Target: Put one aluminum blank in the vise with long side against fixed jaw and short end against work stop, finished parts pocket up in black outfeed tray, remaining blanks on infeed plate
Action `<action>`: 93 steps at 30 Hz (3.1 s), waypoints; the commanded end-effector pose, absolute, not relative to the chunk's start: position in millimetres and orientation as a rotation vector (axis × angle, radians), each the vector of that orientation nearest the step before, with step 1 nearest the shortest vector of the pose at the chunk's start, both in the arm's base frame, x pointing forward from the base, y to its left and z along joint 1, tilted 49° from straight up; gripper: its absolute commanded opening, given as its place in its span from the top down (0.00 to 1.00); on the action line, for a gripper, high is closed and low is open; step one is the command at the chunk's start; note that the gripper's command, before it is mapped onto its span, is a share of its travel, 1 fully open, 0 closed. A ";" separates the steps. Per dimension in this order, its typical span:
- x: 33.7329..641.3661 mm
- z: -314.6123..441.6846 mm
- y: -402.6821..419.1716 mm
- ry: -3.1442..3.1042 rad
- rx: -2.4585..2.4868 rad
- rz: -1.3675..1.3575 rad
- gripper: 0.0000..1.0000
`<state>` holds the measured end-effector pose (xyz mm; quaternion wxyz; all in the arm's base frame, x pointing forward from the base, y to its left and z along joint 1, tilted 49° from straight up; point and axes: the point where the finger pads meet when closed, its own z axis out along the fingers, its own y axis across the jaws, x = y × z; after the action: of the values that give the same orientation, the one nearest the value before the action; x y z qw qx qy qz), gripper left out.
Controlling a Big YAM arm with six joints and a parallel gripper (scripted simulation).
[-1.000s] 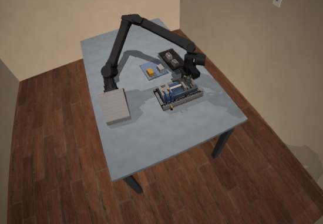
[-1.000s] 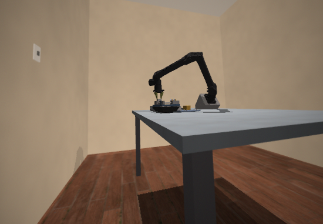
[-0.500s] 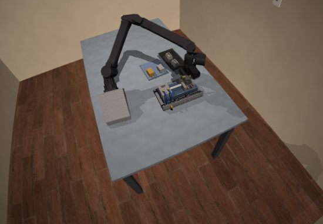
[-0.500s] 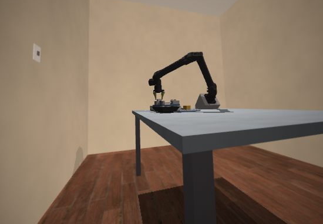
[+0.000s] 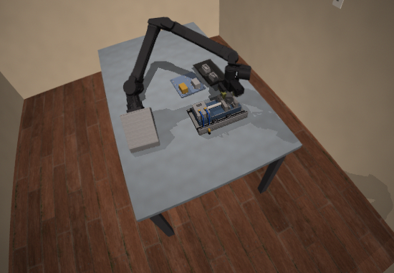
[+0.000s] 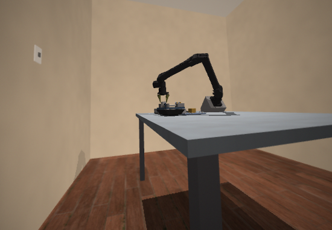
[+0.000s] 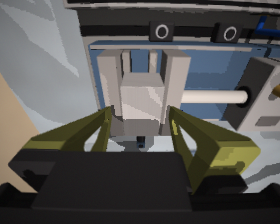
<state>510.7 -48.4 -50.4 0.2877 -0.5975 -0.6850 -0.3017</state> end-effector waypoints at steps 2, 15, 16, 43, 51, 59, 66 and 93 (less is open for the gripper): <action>520.2 -43.3 -43.7 -1.855 -1.588 -0.819 0.36; 520.4 -42.7 -44.5 -1.855 -1.588 -0.819 0.36; 520.7 -42.0 -45.4 -1.855 -1.589 -0.820 0.36; 526.4 2.5 -108.9 -1.867 -1.618 -0.845 0.36; 526.1 1.4 -109.0 -1.861 -1.602 -0.830 0.36; 523.7 0.6 -117.4 -1.848 -1.613 -0.832 0.36; 523.8 -1.4 -111.0 -1.848 -1.607 -0.824 1.00; 524.5 -3.0 -102.2 -1.852 -1.594 -0.815 1.00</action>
<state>513.1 -99.7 -3.9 0.2875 -0.5972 -0.6846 -0.3035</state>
